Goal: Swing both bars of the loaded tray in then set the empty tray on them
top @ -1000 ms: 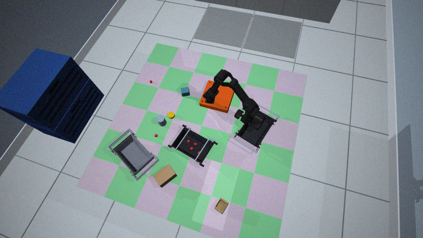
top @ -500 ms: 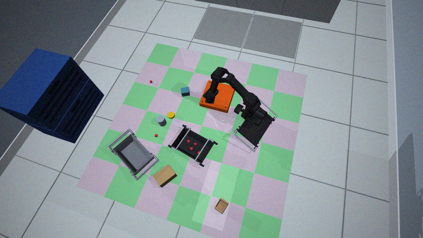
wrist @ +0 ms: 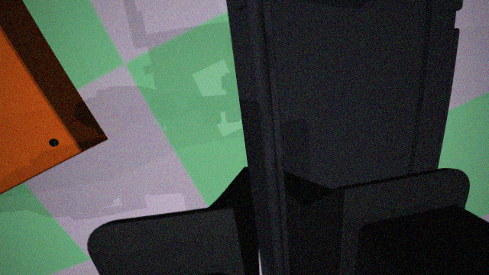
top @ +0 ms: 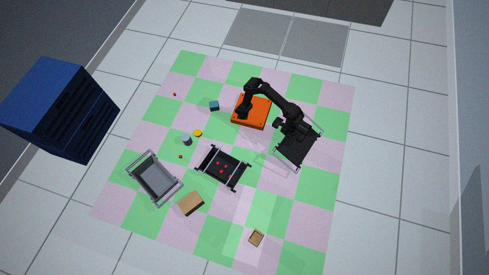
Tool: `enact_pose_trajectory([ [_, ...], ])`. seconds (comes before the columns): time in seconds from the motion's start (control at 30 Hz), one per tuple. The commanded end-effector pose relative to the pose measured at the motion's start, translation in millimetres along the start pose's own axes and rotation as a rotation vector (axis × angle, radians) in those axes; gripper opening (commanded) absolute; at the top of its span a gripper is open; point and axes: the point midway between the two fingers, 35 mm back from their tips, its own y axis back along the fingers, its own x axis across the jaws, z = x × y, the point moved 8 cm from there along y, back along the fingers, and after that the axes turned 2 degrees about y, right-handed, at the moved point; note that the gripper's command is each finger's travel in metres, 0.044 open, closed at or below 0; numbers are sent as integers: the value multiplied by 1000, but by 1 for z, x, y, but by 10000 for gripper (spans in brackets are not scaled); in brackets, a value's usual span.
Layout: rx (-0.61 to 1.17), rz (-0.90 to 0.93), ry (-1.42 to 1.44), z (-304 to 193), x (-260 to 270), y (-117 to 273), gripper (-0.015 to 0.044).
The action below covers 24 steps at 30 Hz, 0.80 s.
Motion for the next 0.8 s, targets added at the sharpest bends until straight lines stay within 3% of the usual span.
enact_pose_trajectory([
  [0.0, 2, -23, 1, 0, -3, 21, 0],
  [0.3, 2, -23, 1, 0, 0, 62, 0],
  [0.77, 2, -23, 1, 0, 0, 62, 0],
])
